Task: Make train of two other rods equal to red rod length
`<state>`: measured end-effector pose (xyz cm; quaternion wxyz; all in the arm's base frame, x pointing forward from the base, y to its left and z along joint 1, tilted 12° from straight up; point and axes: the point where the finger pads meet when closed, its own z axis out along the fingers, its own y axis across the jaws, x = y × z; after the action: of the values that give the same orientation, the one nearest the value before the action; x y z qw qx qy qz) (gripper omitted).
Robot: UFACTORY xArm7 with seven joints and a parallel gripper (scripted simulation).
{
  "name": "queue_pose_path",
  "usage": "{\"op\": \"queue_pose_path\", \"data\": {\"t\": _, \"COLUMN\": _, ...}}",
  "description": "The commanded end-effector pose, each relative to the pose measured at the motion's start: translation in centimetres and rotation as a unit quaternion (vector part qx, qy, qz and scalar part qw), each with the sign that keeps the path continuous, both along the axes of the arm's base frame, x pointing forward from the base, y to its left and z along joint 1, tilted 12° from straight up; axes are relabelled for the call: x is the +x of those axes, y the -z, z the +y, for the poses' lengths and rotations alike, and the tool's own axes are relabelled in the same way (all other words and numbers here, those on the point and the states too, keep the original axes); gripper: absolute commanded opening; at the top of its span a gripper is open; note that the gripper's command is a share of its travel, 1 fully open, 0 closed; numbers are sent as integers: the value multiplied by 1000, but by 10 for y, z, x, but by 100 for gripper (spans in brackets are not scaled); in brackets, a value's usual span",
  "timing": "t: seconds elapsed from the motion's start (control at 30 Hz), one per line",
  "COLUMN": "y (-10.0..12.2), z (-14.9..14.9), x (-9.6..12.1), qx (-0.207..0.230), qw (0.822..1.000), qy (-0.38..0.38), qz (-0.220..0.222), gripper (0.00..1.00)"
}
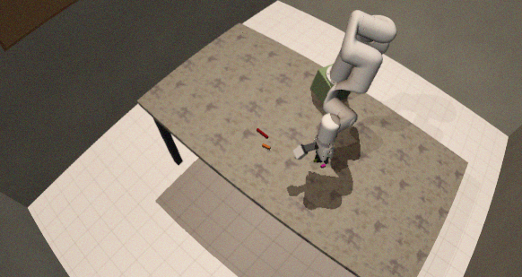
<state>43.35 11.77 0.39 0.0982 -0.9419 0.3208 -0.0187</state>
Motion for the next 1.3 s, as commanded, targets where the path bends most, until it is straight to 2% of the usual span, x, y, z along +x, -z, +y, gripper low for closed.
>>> {"op": "queue_pose_path", "data": {"t": 0.0, "y": 17, "z": 4, "x": 4, "qx": 1, "qw": 1000, "qy": 0, "qz": -2, "gripper": 4}}
{"op": "queue_pose_path", "data": {"t": 0.27, "y": 52, "z": 10, "x": 7, "qx": 1, "qw": 1000, "qy": 0, "qz": -2, "gripper": 4}}
{"op": "queue_pose_path", "data": {"t": 0.53, "y": 67, "z": 13, "x": 9, "qx": 1, "qw": 1000, "qy": 0, "qz": -2, "gripper": 4}}
{"op": "queue_pose_path", "data": {"t": 1.27, "y": 70, "z": 14, "x": 10, "qx": 1, "qw": 1000, "qy": 0, "qz": -2, "gripper": 4}}
